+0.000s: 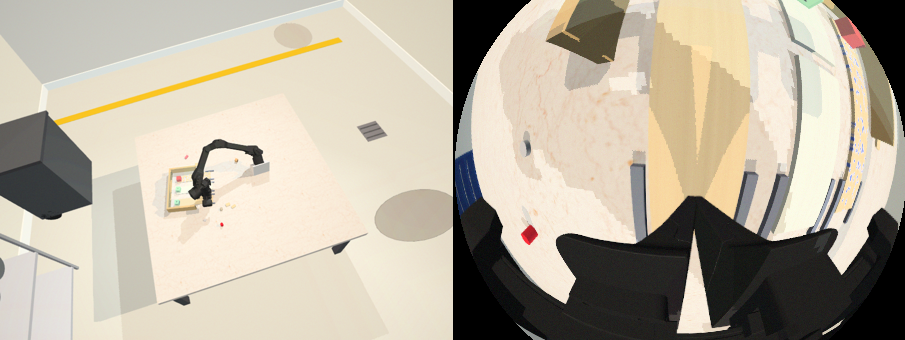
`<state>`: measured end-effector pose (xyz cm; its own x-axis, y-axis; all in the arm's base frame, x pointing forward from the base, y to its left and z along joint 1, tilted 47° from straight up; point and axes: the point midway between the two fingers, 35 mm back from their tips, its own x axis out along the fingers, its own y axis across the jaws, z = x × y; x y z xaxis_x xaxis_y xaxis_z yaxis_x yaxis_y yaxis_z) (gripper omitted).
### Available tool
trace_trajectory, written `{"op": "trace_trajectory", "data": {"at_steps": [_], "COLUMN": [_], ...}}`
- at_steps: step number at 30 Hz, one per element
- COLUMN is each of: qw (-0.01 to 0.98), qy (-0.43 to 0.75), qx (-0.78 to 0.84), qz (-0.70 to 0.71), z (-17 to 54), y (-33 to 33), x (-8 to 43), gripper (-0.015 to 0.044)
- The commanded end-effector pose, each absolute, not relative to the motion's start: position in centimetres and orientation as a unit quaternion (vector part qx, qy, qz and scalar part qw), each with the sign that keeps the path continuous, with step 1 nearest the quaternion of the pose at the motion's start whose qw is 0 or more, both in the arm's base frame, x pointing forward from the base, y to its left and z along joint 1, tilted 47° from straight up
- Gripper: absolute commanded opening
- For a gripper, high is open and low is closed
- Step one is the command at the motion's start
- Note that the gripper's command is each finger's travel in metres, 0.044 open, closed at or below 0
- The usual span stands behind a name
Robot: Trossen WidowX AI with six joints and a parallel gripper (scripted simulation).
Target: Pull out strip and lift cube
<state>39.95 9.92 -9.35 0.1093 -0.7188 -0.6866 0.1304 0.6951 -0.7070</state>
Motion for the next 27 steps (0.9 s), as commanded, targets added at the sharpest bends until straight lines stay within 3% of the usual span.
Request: {"op": "trace_trajectory", "data": {"at_steps": [1,27], "qw": [0.702,0.702], "qy": [0.595,0.595], "qx": [-0.248,-0.248], "qz": [-0.303,-0.303], "z": [-9.49,-9.78], "y": [9.63,9.61], "x": [40.08,40.31], "gripper": [0.0000,0.0000]}}
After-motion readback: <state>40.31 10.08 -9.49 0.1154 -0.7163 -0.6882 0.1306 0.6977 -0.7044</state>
